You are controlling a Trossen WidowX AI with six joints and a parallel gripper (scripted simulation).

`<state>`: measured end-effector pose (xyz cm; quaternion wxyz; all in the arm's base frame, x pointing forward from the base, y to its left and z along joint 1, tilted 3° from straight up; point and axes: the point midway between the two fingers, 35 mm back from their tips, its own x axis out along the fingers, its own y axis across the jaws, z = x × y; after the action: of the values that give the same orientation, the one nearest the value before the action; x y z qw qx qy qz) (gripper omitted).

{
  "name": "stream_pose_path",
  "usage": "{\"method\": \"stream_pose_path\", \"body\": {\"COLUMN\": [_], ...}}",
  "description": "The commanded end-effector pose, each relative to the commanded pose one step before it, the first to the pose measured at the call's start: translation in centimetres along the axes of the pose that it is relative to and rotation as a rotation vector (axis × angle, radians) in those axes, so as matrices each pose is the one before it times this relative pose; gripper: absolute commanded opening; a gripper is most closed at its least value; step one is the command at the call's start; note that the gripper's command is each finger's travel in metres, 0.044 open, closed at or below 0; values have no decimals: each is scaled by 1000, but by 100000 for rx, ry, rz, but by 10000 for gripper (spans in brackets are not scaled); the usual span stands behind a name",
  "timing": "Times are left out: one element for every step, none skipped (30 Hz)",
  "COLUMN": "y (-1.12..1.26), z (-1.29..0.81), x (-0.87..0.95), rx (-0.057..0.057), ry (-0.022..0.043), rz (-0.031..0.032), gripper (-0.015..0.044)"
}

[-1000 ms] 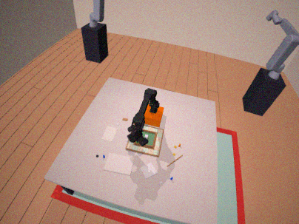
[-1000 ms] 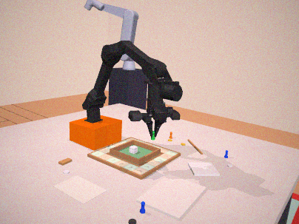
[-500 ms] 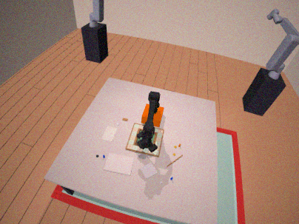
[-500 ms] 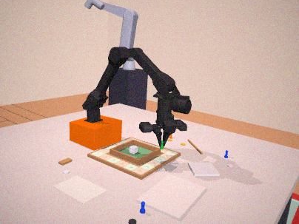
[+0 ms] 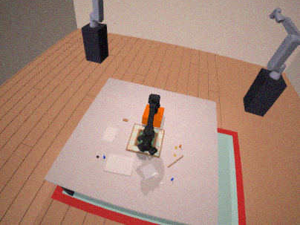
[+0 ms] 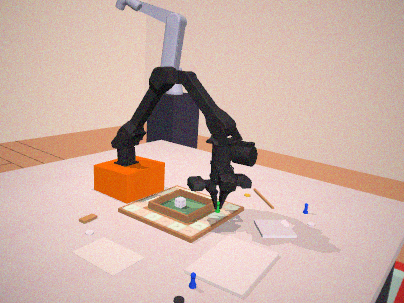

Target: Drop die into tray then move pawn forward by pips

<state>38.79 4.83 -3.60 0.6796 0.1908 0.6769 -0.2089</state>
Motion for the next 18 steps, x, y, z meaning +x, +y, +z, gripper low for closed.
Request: {"method": "stream_pose_path", "body": {"y": [-169,-1,-1,-2,-2,-2,-2,224,0,0,0,0,0,0,0,0,15,37], "z": [-222,-1,-2,-2,-3,-3,-2,272,0,0,0,0,0,0,0,0,18,42], "x": [786,162,162,162,162,130,79,-665,0,0,0,0,0,0,0,0,-272,-819], "rx": [398,0,0,0,0,0,0,-352,0,0,0,0,0,0,0,0,20,59], "ry": [800,1,1,1,1,1,0,-887,0,0,0,0,0,0,0,0,46,138], "rz": [-527,-1,-1,-1,-1,-1,-1,605,0,0,0,0,0,0,0,0,-29,-89], "gripper": [0,0,0,0,0,0,0,26,53,79,105,131,157,184,210,236,263,289]}}
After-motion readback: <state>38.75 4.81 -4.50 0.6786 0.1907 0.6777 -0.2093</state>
